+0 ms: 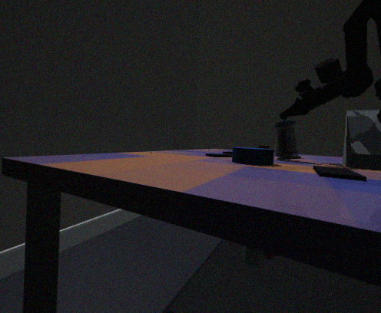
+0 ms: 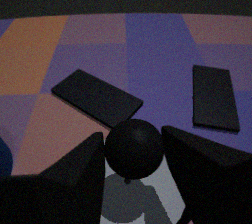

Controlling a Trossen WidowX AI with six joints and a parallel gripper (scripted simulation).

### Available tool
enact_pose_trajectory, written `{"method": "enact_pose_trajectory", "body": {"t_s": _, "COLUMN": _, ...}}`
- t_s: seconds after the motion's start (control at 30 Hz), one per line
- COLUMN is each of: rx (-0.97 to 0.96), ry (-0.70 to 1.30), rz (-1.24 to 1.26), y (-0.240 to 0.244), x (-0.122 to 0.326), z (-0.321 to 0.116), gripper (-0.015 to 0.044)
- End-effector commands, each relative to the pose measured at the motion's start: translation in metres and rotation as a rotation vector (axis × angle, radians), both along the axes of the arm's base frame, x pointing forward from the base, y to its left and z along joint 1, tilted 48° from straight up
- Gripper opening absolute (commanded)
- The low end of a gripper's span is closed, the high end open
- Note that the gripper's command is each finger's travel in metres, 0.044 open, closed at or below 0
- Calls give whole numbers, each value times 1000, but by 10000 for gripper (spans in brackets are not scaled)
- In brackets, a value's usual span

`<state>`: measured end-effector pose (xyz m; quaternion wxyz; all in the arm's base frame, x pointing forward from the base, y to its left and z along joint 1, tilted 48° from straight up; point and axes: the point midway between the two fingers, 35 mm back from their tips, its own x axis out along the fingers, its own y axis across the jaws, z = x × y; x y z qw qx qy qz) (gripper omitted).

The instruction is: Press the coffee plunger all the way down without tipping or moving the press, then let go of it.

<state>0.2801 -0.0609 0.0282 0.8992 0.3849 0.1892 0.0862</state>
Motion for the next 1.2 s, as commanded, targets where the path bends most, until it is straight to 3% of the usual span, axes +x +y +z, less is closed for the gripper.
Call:
{"method": "enact_pose_trajectory", "body": {"t_s": 0.0, "rx": 0, "ry": 1, "rz": 0, "y": 0, "x": 0, "z": 0, "gripper": 119}}
{"method": "enact_pose_trajectory", "body": {"t_s": 0.07, "rx": 0, "ry": 1, "rz": 0, "y": 0, "x": 0, "z": 0, "gripper": 119}}
{"method": "enact_pose_trajectory", "body": {"t_s": 0.47, "rx": 0, "ry": 1, "rz": 0, "y": 0, "x": 0, "z": 0, "gripper": 434}}
{"method": "enact_pose_trajectory", "body": {"t_s": 0.83, "rx": -2, "ry": -15, "rz": -55, "y": -29, "x": 6, "z": 15, "gripper": 440}}
{"method": "enact_pose_trajectory", "body": {"t_s": 1.17, "rx": 4, "ry": 15, "rz": 5, "y": -43, "x": -29, "z": 63, "gripper": 440}}
